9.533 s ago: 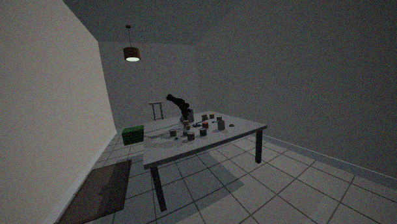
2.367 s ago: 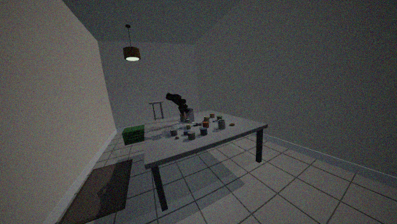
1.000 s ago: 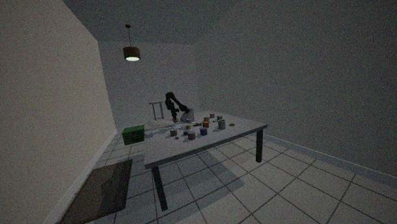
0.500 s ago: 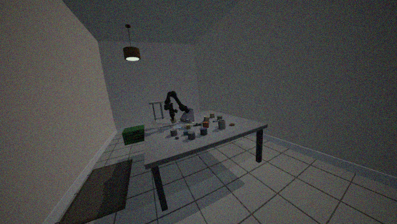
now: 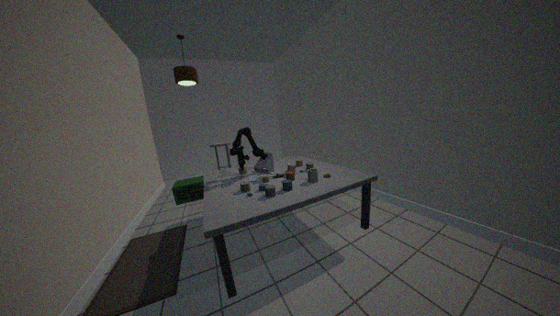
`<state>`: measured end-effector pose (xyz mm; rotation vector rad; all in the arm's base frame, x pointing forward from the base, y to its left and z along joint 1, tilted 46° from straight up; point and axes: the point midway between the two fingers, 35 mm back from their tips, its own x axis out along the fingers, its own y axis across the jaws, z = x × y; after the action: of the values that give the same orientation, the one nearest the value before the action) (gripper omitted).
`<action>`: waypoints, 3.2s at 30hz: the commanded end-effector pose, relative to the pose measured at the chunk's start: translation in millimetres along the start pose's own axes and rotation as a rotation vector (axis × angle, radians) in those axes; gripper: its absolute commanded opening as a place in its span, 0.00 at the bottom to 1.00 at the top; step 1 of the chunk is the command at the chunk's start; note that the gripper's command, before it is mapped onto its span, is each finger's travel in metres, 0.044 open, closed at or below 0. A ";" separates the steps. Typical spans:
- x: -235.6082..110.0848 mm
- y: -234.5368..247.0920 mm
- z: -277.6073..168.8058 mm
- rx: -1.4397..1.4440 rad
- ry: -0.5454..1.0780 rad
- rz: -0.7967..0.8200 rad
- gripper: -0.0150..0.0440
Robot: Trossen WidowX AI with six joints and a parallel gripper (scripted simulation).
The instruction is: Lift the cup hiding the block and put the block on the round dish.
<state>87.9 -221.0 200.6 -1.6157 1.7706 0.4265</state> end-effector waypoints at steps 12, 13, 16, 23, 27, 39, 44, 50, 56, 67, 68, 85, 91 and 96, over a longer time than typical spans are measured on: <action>33.0 1.2 1.9 -0.008 -0.004 0.004 0.25; 34.3 1.1 1.9 -0.008 -0.004 0.004 0.25; 39.1 1.0 1.9 -0.008 -0.004 0.004 0.25; 50.8 1.3 2.0 -0.008 -0.003 0.004 0.25; 44.3 1.2 0.0 -0.002 0.005 0.001 0.43; 42.2 0.8 0.0 -0.002 0.004 0.001 0.97; -6.5 0.8 1.6 -0.006 -0.006 0.003 1.00; -7.8 -3.5 4.5 0.005 -0.017 0.004 0.91; -4.1 -44.6 34.9 0.090 -0.088 0.027 0.69; -19.2 -113.3 115.4 0.206 -0.090 0.059 0.69; -22.1 -118.4 124.1 0.215 -0.083 0.057 0.69; -30.6 -144.1 185.0 0.274 -0.023 0.007 0.69; -23.3 -144.4 185.4 0.274 -0.024 0.007 0.69; -15.2 -144.5 185.7 0.274 -0.024 0.007 0.69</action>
<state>277.6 -109.1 115.0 -1.4042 1.7227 0.1889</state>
